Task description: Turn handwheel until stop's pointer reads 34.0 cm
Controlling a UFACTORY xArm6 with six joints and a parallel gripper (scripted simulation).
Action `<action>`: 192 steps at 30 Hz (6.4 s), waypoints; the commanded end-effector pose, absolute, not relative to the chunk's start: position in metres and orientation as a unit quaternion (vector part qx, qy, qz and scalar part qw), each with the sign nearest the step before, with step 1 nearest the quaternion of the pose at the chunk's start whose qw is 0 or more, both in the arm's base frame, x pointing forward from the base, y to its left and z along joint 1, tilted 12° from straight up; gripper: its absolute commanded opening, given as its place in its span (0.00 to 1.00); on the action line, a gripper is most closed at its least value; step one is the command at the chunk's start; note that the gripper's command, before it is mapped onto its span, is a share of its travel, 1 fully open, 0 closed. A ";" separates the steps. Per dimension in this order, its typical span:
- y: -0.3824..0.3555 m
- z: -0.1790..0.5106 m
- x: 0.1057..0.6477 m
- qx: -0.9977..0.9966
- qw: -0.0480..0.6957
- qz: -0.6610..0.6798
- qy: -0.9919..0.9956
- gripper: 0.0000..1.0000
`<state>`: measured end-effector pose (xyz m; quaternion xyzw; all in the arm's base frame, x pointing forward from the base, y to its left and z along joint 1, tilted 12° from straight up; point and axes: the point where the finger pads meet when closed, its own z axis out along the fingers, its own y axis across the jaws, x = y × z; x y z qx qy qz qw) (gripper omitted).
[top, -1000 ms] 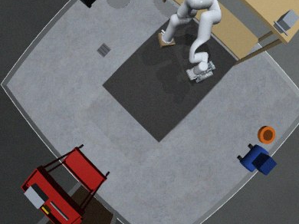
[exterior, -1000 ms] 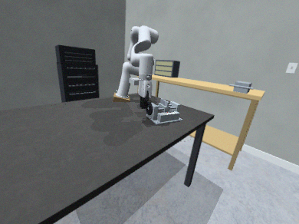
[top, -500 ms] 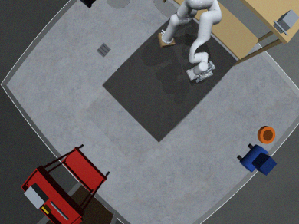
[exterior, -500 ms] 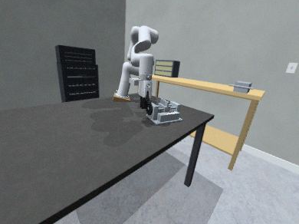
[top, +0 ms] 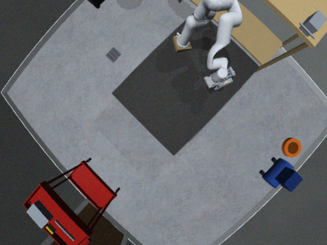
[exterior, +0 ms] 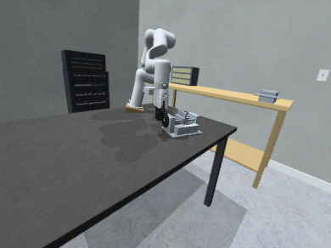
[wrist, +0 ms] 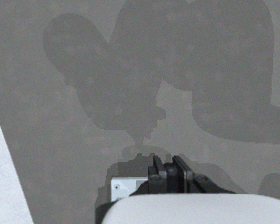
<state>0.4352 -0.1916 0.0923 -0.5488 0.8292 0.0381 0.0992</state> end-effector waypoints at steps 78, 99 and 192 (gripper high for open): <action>-0.180 0.038 0.437 -0.549 0.100 0.037 0.829 0.06; -0.173 0.052 0.412 -0.549 0.100 0.037 0.829 0.06; -0.174 0.042 0.421 -0.549 0.100 0.037 0.829 0.06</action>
